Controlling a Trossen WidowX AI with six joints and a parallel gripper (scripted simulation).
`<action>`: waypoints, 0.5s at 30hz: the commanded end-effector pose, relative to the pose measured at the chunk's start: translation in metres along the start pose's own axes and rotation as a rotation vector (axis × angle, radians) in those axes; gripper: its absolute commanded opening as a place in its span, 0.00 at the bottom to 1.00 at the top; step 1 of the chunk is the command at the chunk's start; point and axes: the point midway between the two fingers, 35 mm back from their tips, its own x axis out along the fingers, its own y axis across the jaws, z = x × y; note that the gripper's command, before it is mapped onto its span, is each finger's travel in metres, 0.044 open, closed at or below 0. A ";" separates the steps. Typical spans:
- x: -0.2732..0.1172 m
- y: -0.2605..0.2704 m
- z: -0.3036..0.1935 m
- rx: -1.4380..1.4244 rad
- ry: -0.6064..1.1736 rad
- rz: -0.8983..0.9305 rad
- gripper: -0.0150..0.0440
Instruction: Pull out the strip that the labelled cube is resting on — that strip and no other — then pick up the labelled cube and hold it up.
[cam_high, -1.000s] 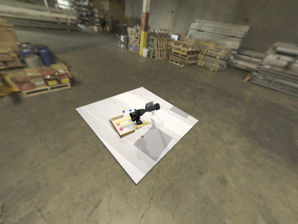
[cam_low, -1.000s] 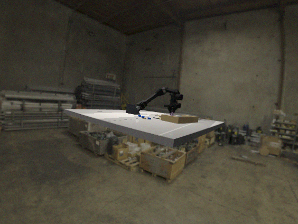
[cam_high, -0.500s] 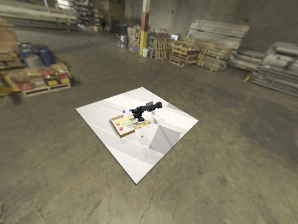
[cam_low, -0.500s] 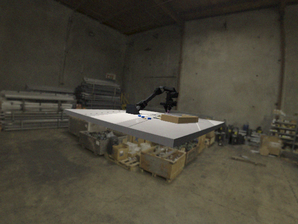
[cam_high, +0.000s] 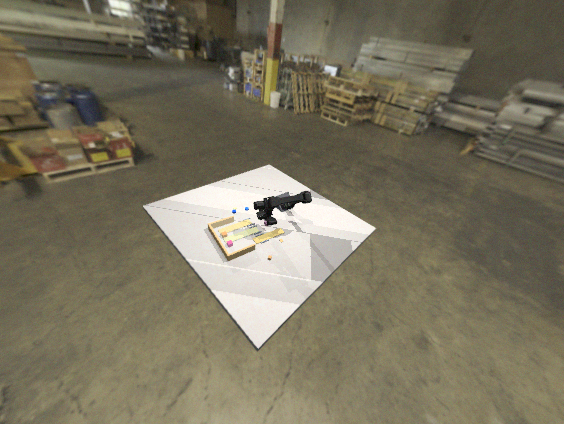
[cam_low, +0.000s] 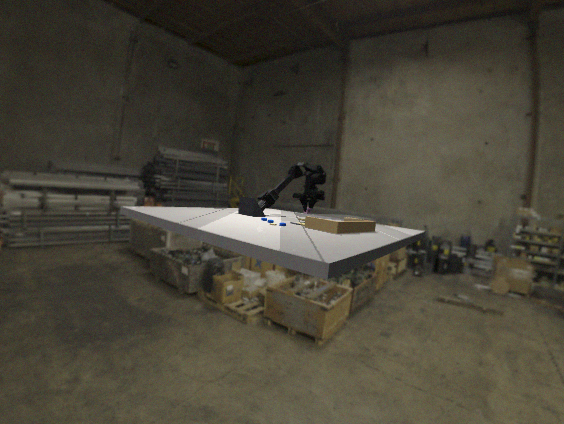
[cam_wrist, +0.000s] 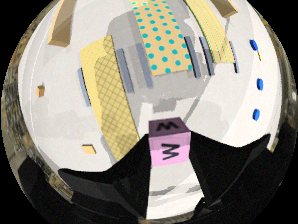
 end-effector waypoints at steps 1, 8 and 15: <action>0.001 -0.005 -0.007 -0.008 -0.003 -0.004 0.25; -0.024 -0.005 -0.007 -0.008 -0.004 -0.005 0.25; -0.035 -0.005 -0.007 -0.008 -0.003 -0.005 0.25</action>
